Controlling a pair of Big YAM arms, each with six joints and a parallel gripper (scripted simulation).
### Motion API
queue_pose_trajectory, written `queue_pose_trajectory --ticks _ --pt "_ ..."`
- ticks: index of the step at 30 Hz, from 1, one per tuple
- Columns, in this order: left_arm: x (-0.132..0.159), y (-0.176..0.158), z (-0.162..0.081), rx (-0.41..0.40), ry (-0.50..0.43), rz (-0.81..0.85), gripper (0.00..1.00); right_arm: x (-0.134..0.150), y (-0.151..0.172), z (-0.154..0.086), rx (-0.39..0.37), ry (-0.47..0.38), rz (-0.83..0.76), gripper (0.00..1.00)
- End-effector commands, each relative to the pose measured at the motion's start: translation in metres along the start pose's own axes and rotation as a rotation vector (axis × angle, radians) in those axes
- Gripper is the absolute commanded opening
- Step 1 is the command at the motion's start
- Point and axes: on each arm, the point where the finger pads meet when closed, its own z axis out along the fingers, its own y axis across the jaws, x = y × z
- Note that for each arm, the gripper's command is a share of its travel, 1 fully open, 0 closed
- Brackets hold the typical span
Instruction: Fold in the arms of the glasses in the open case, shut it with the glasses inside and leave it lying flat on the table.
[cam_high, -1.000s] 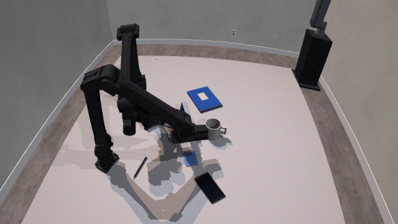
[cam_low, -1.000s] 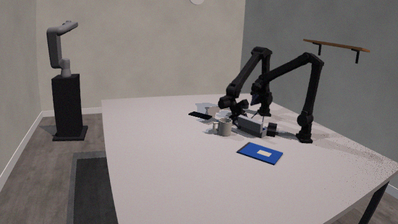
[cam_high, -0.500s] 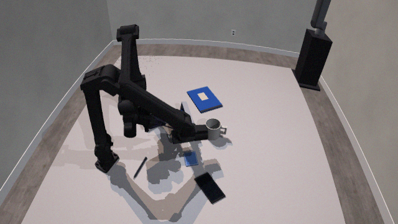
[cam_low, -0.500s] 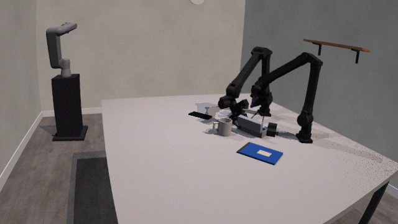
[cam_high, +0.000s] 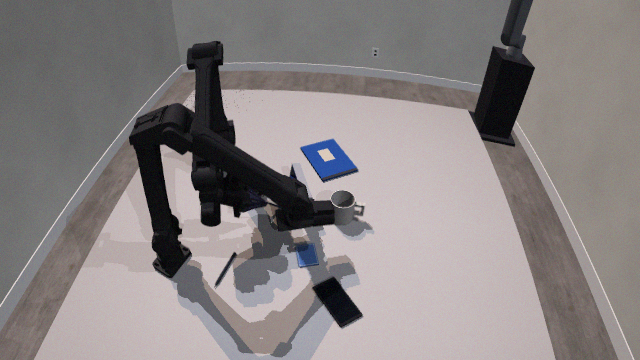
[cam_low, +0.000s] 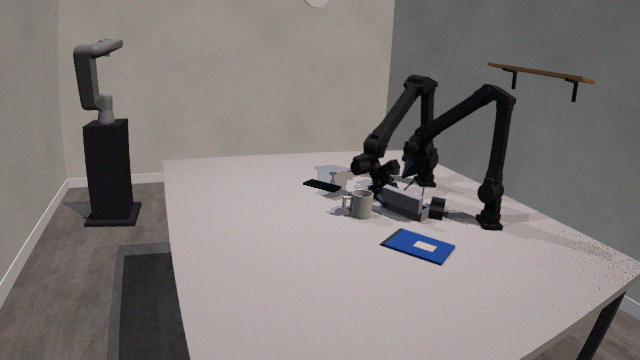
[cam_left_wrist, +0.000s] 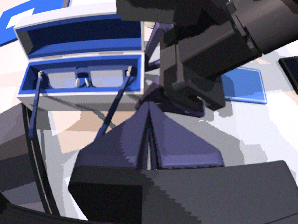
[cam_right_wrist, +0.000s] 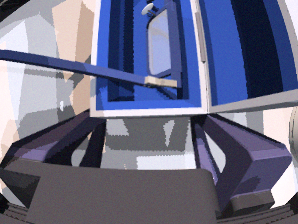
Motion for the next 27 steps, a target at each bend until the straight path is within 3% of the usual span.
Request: queue_pose_trajectory --ticks 1,17,27 --pt "0.016 0.003 0.007 -0.007 -0.002 0.017 0.00 0.010 0.006 0.004 -0.027 0.004 0.048 0.57" --pt "0.037 0.004 0.018 -0.005 -0.002 0.017 0.00 0.010 0.006 0.004 -0.027 0.004 0.048 0.57" --pt "0.023 0.009 0.017 0.001 0.054 -0.006 0.00 0.010 0.006 0.004 -0.027 0.004 0.048 0.57"
